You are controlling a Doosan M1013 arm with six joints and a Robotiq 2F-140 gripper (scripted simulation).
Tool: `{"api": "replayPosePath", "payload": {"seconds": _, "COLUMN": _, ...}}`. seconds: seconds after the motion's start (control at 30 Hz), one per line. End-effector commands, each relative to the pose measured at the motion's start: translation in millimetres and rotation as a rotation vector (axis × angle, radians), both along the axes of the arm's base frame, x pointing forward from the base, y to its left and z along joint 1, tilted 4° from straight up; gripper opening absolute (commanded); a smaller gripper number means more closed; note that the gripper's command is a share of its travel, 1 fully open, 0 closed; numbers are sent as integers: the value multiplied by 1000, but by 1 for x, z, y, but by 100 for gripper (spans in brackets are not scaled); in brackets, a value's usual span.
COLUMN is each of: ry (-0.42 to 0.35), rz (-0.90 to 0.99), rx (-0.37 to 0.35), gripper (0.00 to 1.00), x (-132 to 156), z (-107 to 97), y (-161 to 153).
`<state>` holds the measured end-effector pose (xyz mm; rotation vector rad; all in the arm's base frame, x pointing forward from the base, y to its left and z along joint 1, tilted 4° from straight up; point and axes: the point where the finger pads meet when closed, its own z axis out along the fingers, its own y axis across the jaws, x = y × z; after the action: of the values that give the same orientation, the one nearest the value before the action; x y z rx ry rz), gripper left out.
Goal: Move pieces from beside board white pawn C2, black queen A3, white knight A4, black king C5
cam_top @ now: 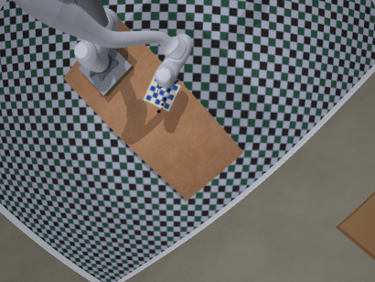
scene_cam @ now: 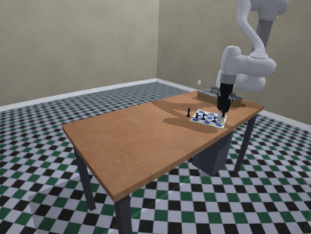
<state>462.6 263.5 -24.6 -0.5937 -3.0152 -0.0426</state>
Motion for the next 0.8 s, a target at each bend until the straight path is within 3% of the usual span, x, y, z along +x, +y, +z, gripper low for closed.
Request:
{"api": "replayPosePath", "payload": {"seconds": 0.0, "ry": 0, "rz": 0, "rx": 0, "gripper": 22, "x": 0, "z": 0, "y": 0}}
{"api": "replayPosePath", "payload": {"seconds": 0.43, "ry": 0, "rz": 0, "rx": 0, "gripper": 22, "x": 0, "z": 5, "y": 0}}
{"api": "replayPosePath", "payload": {"seconds": 0.77, "ry": 0, "rz": 0, "rx": 0, "gripper": 22, "x": 3, "z": 48, "y": -2}}
